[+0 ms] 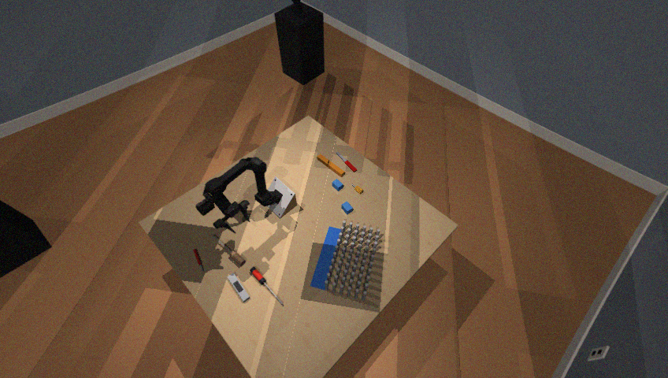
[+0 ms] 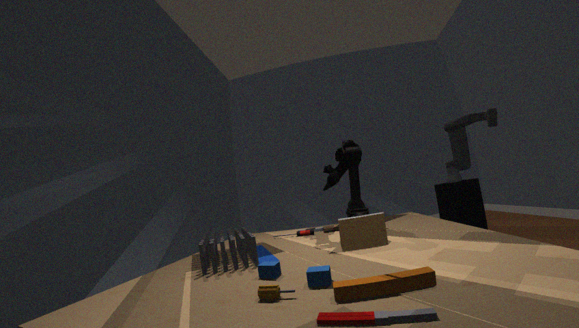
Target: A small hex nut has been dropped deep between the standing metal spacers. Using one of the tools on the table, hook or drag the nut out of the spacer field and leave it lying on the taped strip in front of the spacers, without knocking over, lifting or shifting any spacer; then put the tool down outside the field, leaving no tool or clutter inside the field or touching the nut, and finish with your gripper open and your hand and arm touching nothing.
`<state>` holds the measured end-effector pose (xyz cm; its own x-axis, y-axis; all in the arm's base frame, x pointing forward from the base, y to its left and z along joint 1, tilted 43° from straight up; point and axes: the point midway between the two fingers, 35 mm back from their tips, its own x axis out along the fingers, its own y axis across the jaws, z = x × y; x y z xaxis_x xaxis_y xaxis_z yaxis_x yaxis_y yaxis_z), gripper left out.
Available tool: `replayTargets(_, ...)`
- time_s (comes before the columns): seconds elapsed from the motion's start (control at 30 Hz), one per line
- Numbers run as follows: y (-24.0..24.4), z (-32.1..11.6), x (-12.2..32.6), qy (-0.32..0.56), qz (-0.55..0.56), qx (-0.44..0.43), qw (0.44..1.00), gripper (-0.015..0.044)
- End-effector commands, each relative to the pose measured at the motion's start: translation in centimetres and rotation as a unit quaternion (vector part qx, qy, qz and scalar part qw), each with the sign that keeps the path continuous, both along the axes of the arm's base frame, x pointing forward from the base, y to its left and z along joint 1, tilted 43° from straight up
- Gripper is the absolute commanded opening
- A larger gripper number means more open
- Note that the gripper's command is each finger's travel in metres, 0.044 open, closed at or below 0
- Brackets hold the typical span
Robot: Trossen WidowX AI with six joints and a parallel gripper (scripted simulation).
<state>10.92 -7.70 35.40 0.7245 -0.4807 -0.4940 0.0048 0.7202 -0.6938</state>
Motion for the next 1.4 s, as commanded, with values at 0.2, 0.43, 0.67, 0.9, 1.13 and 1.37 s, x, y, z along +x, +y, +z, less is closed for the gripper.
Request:
replayTargets(0.2, -3.6, -1.6, 1.5, 0.005, 0.028, 0.039, 0.999, 0.0440)
replayTargets(0.43, -7.7, -5.2, 7.6, 0.022, 0.077, 0.063, 0.995, 0.0440)
replayTargets(0.67, -8.8, -8.7, 13.8, 0.018, 0.081, 0.078, 0.993, 0.0440)
replayTargets(0.9, -6.5, -13.9, 21.4, -0.009, 0.069, 0.106, 0.992, 0.0440)
replayTargets(1.13, -1.6, -18.2, 26.1, -0.047, 0.060, 0.134, 0.988, 0.0440)
replayTargets(1.37, 5.0, -22.4, 28.4, -0.098, 0.055, 0.173, 0.978, 0.0440)
